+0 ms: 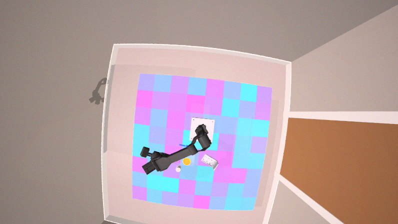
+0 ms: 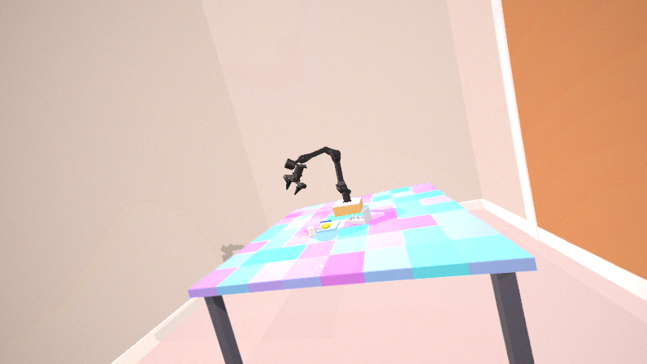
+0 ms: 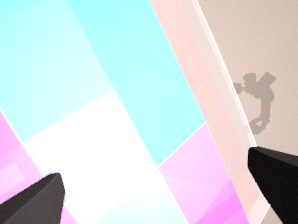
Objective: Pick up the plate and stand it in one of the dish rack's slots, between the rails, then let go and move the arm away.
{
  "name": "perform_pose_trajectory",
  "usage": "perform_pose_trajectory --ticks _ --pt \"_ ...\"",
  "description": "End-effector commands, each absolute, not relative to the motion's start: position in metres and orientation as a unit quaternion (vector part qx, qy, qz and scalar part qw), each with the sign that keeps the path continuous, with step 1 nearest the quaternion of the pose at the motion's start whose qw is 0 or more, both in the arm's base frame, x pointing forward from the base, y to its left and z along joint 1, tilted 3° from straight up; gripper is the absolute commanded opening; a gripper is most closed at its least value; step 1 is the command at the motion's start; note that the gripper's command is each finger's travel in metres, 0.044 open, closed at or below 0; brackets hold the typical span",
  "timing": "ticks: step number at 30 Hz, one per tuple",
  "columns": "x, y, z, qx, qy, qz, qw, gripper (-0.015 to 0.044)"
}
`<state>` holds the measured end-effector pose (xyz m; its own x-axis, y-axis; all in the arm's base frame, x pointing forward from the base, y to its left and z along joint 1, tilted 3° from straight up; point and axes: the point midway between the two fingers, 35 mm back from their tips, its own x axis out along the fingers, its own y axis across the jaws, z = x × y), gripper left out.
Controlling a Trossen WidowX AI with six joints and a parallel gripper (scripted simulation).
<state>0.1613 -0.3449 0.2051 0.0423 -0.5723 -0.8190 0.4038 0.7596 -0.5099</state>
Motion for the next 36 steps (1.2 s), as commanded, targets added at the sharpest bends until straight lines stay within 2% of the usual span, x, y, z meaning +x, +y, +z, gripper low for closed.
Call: perform_pose_trajectory --ticks 1,8,15,22,36 --pt "0.208 -0.317 0.169 -0.054 0.613 -0.278 0.738 0.04" --pt "0.255 -0.276 0.129 -0.032 0.627 -0.203 0.751 0.04" --pt "0.303 -0.202 0.075 0.006 0.659 -0.097 0.746 0.04" --pt "0.326 -0.122 0.032 0.037 0.697 -0.013 0.716 0.04" --pt "0.327 -0.122 0.02 0.037 0.698 -0.011 0.715 0.04"
